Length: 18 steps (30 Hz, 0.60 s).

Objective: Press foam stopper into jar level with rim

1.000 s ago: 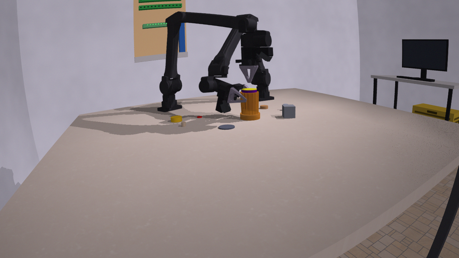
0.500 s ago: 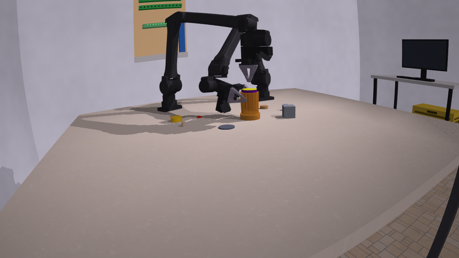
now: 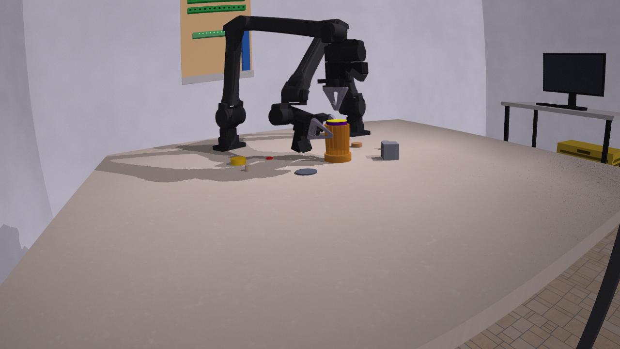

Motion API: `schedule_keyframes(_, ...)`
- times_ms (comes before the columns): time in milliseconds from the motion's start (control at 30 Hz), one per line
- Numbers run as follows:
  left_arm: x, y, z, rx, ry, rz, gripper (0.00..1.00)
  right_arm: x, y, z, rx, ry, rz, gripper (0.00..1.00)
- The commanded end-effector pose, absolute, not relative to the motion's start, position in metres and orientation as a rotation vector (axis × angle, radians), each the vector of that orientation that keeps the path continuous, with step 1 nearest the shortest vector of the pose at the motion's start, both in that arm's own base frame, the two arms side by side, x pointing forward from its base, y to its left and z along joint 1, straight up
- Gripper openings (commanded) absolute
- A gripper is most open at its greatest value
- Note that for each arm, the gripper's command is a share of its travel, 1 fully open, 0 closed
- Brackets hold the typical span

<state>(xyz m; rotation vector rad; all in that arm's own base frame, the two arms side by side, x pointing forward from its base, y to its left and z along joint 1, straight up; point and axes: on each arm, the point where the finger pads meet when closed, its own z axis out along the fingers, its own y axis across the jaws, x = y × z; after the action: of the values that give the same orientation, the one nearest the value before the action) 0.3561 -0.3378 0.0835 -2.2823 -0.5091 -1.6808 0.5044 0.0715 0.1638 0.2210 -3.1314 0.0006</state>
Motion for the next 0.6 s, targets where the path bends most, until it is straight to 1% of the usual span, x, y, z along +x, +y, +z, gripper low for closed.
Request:
schedule_keyframes(0,0.359,-0.338,0.097,-2.28,-0.535,-1.697,0.64,0.52,0.067,0.189,0.226,-3.202,-0.007,0.0)
schedule_keyframes(200,0.359,-0.338,0.097,-2.28,-0.535,-1.697,0.64,0.508,0.065,0.153,0.222,-3.138,-0.002,0.0)
schedule_keyframes(567,0.359,-0.338,0.097,-2.28,-0.535,-1.697,0.64,0.509,0.066,0.134,0.221,-3.136,-0.003,0.0)
